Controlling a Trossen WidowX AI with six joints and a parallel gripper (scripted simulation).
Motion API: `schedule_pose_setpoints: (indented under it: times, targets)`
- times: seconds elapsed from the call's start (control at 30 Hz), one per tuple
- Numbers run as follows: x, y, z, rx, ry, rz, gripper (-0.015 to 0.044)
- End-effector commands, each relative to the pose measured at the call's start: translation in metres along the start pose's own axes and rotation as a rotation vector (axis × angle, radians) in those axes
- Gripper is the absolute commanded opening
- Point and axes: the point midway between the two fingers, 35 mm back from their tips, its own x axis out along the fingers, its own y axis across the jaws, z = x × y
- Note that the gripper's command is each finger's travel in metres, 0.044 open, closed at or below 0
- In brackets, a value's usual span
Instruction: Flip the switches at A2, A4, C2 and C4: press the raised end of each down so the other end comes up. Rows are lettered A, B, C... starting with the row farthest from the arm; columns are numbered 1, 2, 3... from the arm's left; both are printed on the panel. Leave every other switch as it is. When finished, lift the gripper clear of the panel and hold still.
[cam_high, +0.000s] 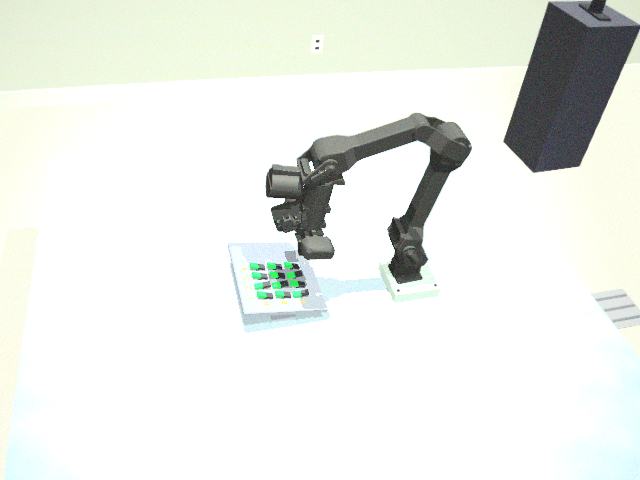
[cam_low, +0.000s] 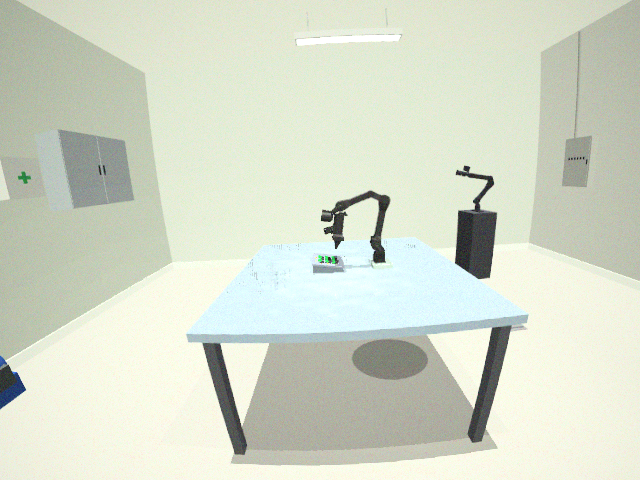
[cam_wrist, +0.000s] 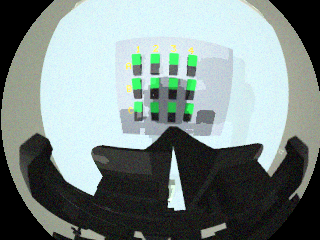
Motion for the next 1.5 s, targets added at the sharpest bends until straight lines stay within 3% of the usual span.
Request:
schedule_pose_setpoints:
  times: [0.0,0.47,1.47]
  targets:
    - [-0.002,-0.031,0.009,0.008,-0.006,-0.005,0.0000]
    - [0.041,-0.033,0.010,0.008,0.019,-0.005,0.0000]
    - [0.057,-0.033,0.010,0.008,0.019,-0.005,0.0000]
